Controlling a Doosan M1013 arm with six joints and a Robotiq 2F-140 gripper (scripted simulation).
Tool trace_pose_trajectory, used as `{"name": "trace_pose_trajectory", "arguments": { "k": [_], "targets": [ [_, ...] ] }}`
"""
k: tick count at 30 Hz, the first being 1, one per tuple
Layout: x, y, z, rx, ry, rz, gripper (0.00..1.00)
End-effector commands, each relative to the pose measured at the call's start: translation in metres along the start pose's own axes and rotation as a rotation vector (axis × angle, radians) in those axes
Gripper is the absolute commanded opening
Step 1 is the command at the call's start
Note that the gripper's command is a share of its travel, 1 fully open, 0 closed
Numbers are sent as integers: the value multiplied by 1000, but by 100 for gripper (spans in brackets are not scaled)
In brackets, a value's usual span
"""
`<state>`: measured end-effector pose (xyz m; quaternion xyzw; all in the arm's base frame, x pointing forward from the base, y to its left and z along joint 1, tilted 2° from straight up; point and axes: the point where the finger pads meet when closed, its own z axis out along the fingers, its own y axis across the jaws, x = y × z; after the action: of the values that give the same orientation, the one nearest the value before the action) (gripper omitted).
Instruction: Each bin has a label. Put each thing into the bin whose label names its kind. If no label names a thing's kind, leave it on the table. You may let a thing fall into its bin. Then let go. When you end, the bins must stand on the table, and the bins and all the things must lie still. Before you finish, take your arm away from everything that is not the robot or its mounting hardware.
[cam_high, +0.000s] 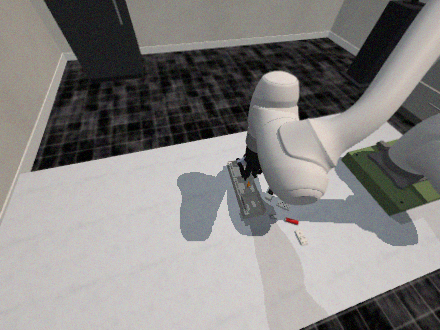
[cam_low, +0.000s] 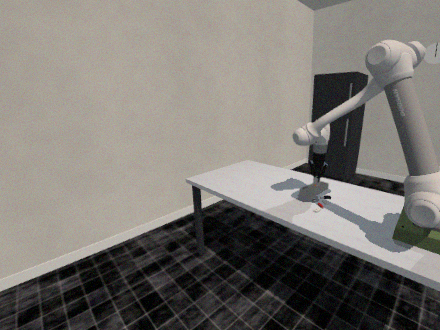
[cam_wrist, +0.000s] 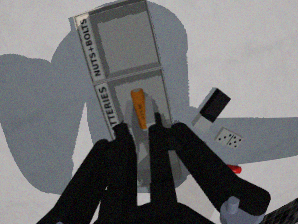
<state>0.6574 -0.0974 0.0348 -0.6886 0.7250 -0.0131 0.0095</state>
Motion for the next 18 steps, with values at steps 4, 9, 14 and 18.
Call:
{"name": "trace_pose_trajectory", "arguments": {
  "k": [4, 9, 14, 18],
  "targets": [
    [0, 0, 12, 0, 0, 0, 5],
    [0, 0, 22, 0, 0, 0, 5],
    [0, 0, 27, 0, 0, 0, 5],
    [0, 0, 27, 0, 0, 0, 5]
  ]
}}
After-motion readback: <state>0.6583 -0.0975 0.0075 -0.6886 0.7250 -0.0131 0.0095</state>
